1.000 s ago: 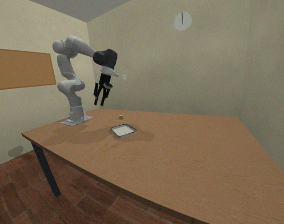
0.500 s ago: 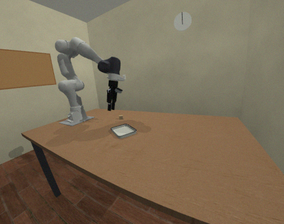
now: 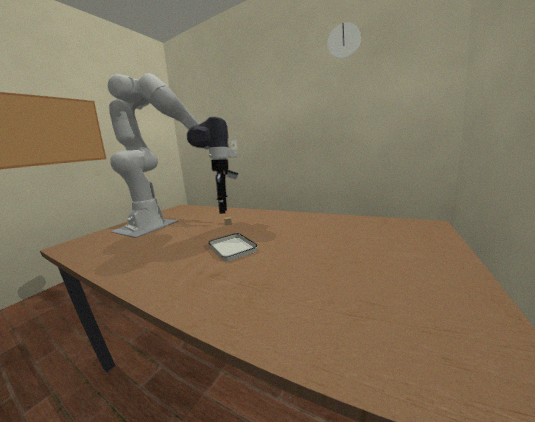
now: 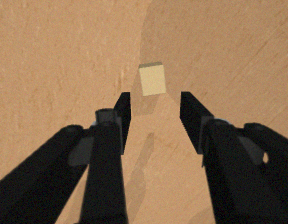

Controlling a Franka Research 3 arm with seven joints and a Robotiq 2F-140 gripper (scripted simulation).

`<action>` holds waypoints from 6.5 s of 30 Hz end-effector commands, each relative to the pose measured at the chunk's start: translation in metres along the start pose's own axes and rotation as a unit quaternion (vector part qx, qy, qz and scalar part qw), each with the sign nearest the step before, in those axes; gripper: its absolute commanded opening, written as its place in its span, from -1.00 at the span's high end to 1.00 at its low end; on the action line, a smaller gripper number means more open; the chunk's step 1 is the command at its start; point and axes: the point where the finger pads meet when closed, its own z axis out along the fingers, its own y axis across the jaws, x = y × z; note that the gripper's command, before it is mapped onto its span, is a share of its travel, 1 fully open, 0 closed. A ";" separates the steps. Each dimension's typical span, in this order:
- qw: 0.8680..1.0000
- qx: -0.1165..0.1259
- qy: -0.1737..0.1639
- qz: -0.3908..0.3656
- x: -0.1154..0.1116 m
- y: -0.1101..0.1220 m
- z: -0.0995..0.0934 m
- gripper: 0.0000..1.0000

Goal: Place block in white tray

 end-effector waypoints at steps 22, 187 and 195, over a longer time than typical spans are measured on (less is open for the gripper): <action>0.997 0.012 0.028 -0.066 0.015 0.000 -0.001 0.22; 0.997 0.013 0.028 -0.066 0.018 -0.001 0.057 0.80; 0.997 0.013 0.028 -0.066 0.018 -0.001 0.052 0.80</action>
